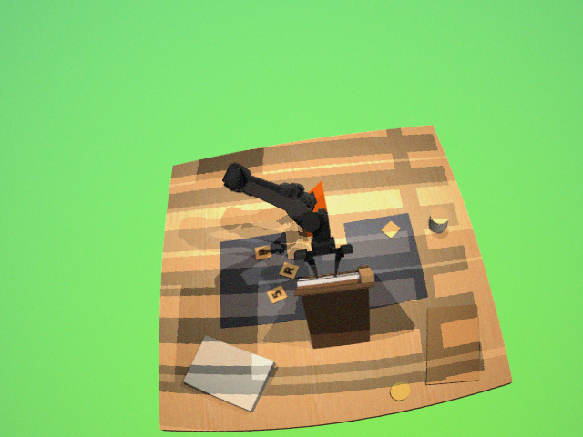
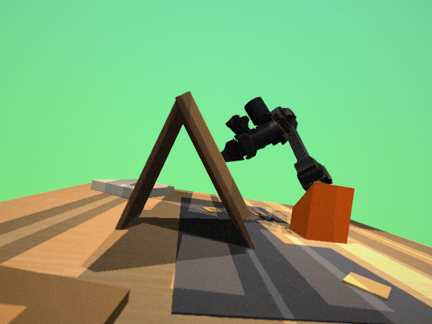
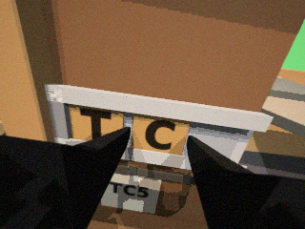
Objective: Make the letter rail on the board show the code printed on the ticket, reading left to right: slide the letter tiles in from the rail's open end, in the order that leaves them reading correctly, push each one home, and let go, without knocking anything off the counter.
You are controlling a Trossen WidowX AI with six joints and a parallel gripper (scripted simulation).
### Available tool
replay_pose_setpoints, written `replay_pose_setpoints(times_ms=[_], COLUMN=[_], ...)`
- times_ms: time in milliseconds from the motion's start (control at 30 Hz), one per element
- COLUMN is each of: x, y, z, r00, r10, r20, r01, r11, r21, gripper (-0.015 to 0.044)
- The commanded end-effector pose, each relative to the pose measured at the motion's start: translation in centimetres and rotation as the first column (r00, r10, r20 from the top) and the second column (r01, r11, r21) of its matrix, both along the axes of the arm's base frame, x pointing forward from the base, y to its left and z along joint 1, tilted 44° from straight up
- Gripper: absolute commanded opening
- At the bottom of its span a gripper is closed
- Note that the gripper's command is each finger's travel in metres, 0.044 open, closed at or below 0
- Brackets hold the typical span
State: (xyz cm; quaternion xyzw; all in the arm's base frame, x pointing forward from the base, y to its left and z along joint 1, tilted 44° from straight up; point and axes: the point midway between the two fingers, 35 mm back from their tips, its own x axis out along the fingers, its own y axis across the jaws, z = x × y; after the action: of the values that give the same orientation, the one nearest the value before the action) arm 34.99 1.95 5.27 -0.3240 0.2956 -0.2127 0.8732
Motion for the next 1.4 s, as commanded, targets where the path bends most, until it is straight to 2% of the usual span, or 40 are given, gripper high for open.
replay_pose_setpoints(times_ms=[0, 1367], x=[-0.5, -2.5], y=[0.3, 2.2], z=[0.2, 1.0], r00=[1.0, 1.0], r10=[0.0, 0.0], r20=[0.007, 0.005], r01=[0.0, 0.0], r11=[1.0, 1.0], r21=[0.002, 0.004], gripper=[0.0295, 0.0295])
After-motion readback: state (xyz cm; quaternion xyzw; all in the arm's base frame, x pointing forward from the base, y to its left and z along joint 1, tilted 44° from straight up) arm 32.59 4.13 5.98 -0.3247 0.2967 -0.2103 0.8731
